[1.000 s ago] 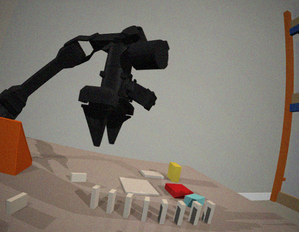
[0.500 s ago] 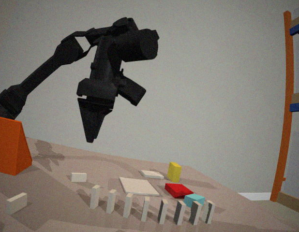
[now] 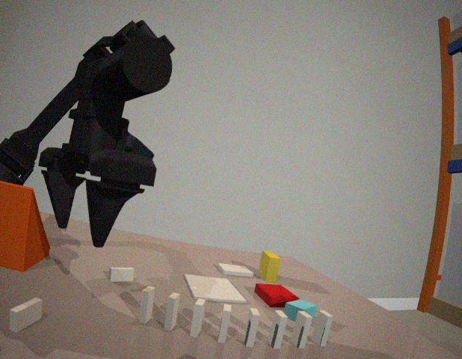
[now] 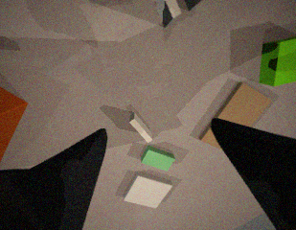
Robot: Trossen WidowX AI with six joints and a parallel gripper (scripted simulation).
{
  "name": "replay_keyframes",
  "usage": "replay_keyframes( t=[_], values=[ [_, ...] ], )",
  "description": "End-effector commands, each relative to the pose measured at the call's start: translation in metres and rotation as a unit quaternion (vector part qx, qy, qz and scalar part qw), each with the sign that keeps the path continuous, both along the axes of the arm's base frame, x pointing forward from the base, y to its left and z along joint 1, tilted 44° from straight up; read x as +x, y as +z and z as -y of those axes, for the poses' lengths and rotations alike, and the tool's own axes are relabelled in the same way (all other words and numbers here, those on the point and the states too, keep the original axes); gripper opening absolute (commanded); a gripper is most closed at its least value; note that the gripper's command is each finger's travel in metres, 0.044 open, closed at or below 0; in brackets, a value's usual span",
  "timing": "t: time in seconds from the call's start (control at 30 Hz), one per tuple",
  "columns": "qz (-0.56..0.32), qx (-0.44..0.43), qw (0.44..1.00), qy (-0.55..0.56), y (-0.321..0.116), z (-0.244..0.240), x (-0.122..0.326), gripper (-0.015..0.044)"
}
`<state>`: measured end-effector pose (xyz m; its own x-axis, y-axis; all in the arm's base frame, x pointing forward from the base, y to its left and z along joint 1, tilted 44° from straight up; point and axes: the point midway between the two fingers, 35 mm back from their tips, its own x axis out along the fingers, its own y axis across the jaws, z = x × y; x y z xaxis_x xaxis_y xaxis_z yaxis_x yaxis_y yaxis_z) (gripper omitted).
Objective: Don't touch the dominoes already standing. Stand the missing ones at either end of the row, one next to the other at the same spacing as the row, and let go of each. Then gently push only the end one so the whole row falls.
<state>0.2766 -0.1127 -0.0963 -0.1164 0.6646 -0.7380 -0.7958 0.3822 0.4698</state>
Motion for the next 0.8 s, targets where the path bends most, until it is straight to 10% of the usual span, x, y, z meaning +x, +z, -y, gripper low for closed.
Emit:
replay_keyframes(
  t=[0.0,0.77],
  values=[
    [0.174,0.034,0.963,0.205,-0.026,-0.006,-0.053,0.0440],
    [0.175,0.036,0.963,0.204,-0.074,-0.050,-0.059,0.0440]
  ],
)
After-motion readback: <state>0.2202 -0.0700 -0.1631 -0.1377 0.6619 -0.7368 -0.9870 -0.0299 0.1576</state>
